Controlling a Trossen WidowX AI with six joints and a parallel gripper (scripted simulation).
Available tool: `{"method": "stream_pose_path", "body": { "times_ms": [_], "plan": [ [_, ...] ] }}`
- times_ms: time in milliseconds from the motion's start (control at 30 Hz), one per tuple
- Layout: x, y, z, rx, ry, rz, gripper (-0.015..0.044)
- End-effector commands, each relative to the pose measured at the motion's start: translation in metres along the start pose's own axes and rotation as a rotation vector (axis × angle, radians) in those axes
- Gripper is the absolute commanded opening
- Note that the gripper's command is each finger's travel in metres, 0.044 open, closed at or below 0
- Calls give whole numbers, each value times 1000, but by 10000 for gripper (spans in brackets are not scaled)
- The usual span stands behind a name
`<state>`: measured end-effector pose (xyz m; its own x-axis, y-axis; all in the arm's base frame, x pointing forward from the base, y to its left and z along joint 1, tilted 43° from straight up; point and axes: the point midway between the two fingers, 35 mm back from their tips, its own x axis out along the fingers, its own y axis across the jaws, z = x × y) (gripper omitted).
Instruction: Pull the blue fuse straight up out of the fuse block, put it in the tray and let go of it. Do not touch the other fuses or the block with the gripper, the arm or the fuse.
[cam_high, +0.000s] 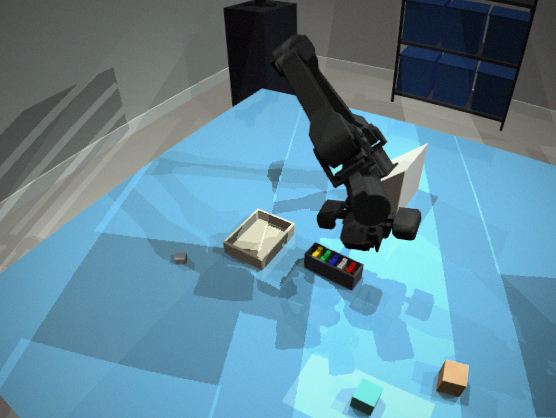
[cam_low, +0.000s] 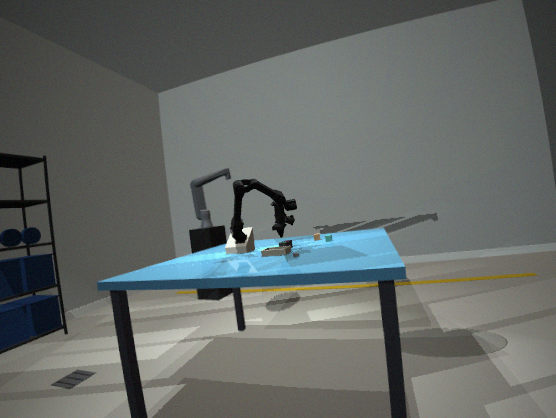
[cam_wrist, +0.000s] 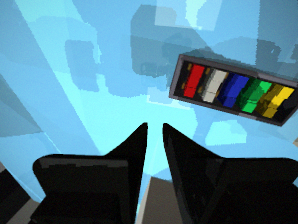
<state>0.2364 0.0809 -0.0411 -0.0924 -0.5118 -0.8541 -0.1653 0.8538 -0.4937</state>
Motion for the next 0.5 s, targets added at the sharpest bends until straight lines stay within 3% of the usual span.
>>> {"method": "stream_pose_path", "body": {
  "times_ms": [0,467],
  "plan": [
    [-25,-51,27,124,-89,-187,71],
    [-26,-57,30,143,-105,-219,71]
  ]
}}
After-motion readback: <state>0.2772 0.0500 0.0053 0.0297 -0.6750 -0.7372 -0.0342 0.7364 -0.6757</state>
